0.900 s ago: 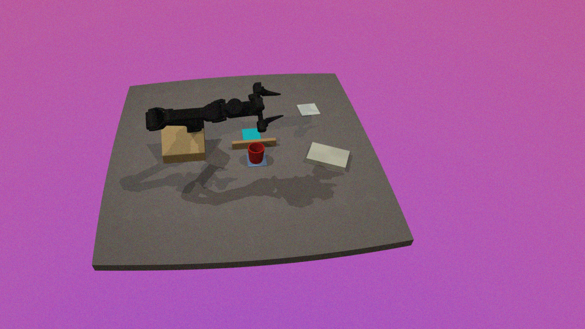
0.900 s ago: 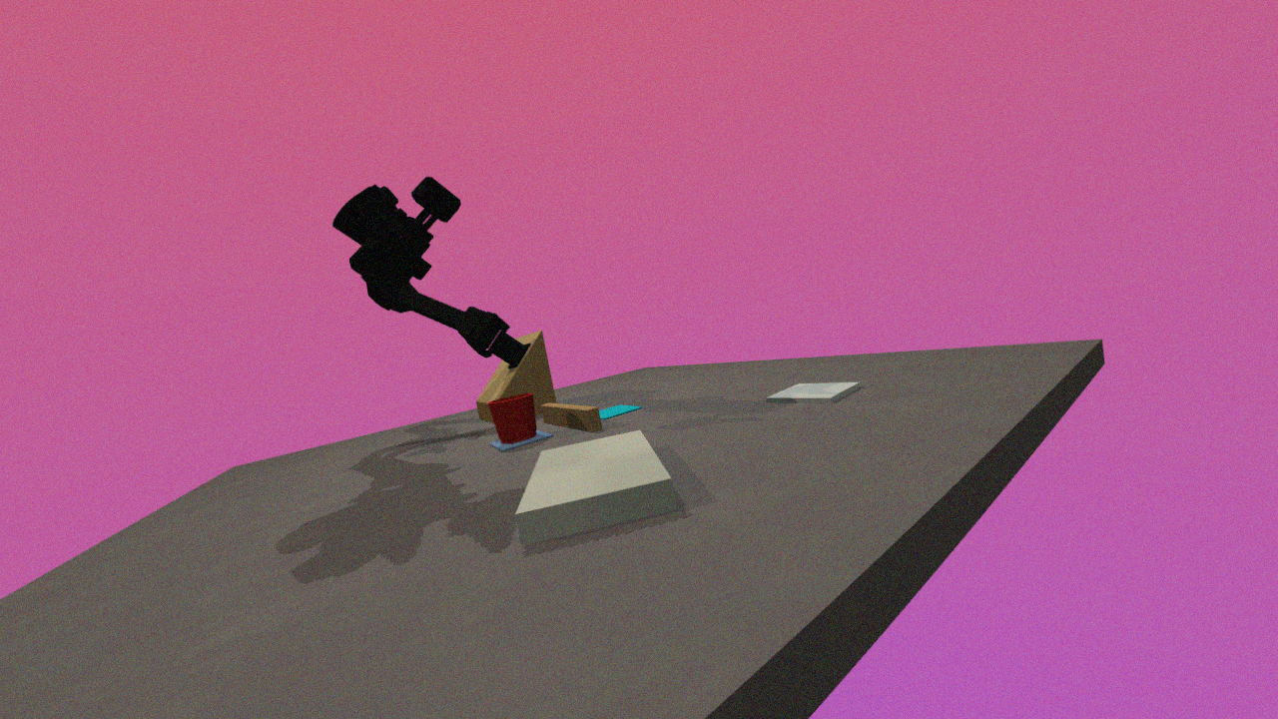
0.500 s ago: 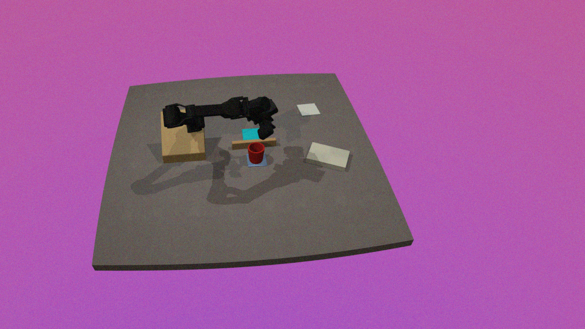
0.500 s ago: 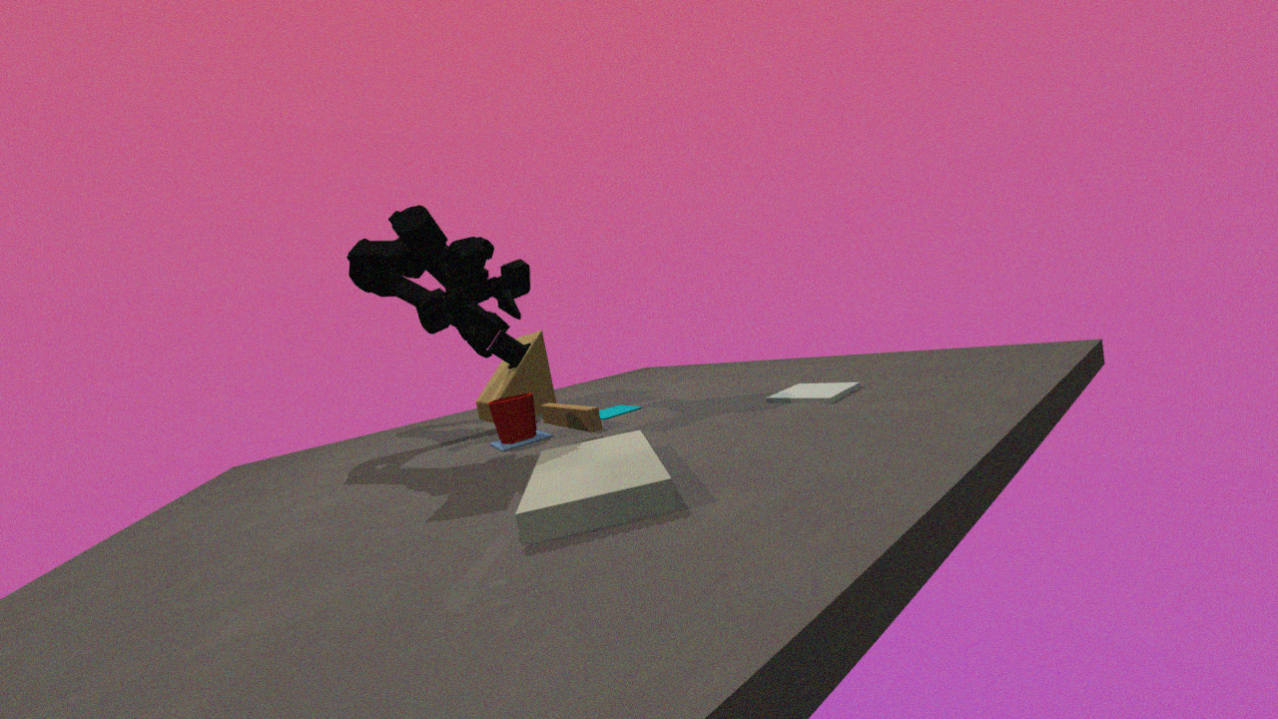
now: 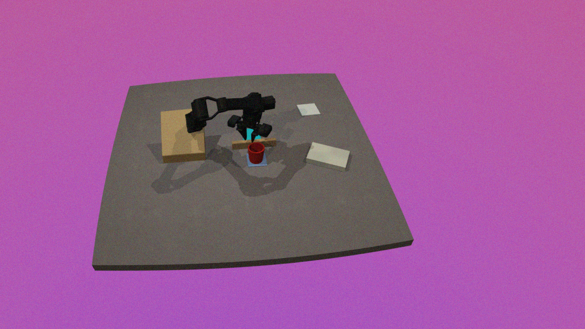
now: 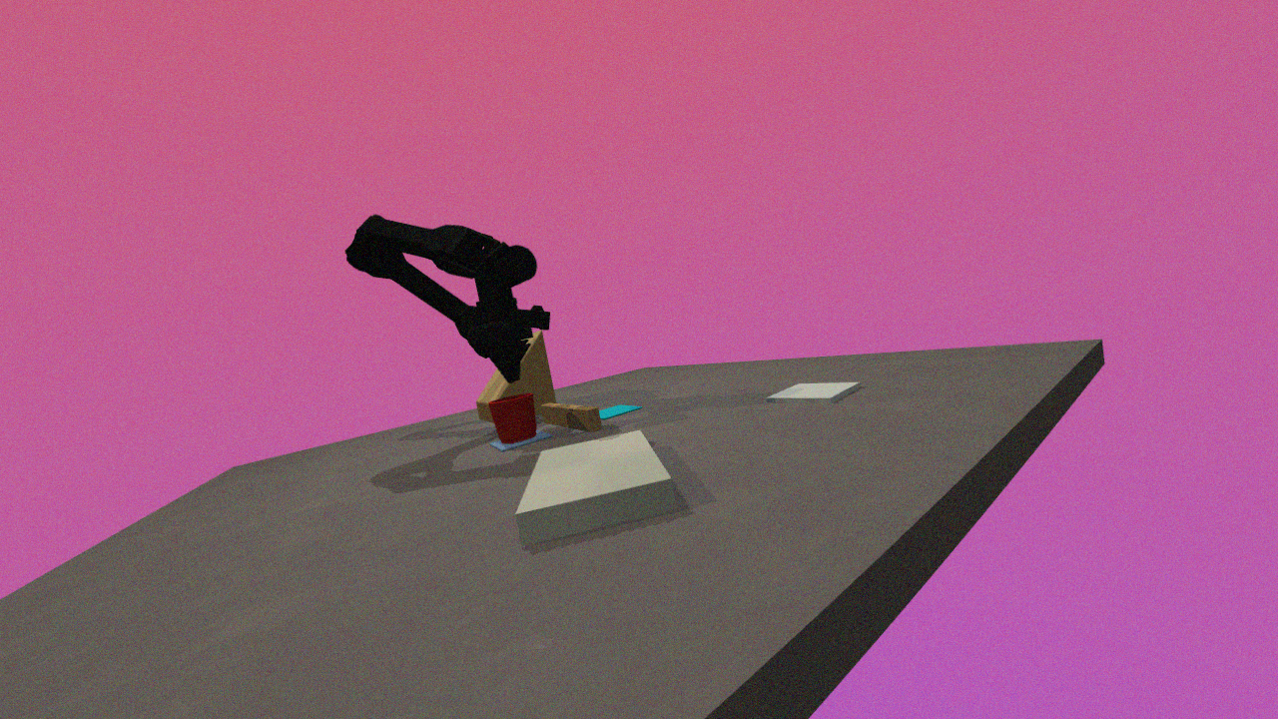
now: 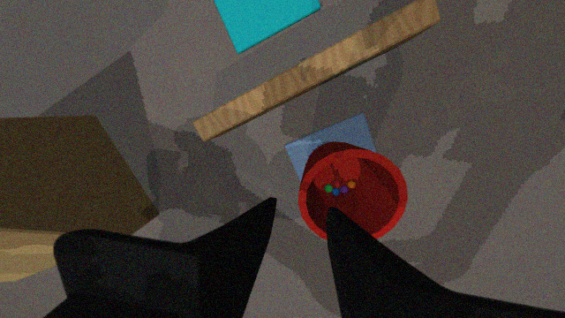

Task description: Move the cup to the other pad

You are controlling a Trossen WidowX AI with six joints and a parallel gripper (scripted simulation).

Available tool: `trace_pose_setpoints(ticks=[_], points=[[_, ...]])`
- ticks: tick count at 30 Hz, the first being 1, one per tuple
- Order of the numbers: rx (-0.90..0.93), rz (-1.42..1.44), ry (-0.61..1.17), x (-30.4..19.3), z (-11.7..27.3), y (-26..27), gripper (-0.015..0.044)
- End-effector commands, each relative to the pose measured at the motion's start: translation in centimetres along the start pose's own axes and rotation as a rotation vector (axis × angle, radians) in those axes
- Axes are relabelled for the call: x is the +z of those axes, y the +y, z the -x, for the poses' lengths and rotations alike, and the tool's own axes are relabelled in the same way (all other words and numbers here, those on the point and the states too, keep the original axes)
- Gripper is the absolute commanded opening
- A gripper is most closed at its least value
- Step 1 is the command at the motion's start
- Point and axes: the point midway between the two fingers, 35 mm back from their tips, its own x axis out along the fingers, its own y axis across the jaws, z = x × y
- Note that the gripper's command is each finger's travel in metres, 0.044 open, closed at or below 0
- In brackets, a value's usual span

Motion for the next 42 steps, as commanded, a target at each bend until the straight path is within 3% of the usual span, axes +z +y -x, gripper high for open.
trace_pose_setpoints(ticks=[1, 42], points=[[-0.005, 0.017, 0.011, -0.1, 0.1, -0.3, 0.0148], [-0.007, 0.017, 0.013, -0.3, -6.3, -0.3, 0.0148]])
